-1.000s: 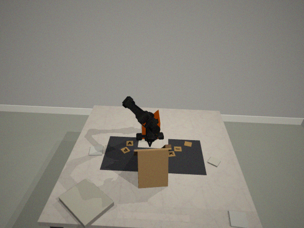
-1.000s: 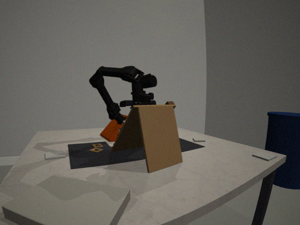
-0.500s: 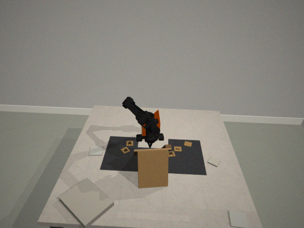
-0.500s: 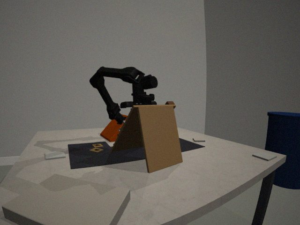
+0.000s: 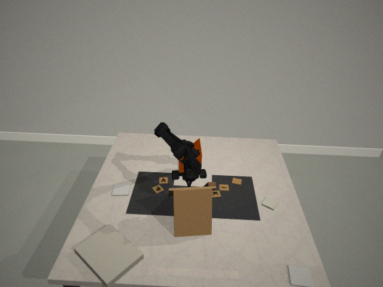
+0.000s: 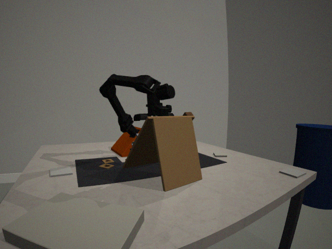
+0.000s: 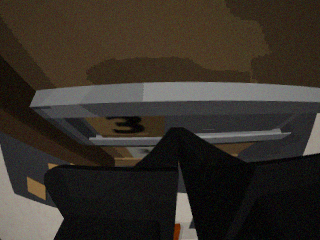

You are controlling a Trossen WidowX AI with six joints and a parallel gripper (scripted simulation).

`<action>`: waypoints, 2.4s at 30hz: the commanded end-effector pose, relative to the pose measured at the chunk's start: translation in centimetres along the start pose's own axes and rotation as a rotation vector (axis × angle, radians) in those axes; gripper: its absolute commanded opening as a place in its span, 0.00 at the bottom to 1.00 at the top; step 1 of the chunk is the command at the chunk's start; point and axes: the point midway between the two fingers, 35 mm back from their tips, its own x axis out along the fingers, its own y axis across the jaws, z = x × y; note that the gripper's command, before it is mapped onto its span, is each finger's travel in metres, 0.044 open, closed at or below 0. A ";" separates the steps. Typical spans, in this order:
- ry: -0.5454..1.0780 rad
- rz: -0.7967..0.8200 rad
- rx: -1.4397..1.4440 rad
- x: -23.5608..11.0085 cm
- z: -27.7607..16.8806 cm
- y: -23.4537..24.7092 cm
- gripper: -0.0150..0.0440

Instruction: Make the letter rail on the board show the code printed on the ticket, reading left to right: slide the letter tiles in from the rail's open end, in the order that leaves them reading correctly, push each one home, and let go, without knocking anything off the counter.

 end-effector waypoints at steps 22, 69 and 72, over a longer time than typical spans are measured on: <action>0.001 -0.004 -0.007 0.5 0.4 0.2 0.25; 0.002 -0.003 -0.008 -0.2 -0.2 1.2 0.25; 0.002 -0.003 -0.008 -0.5 -0.4 1.2 0.25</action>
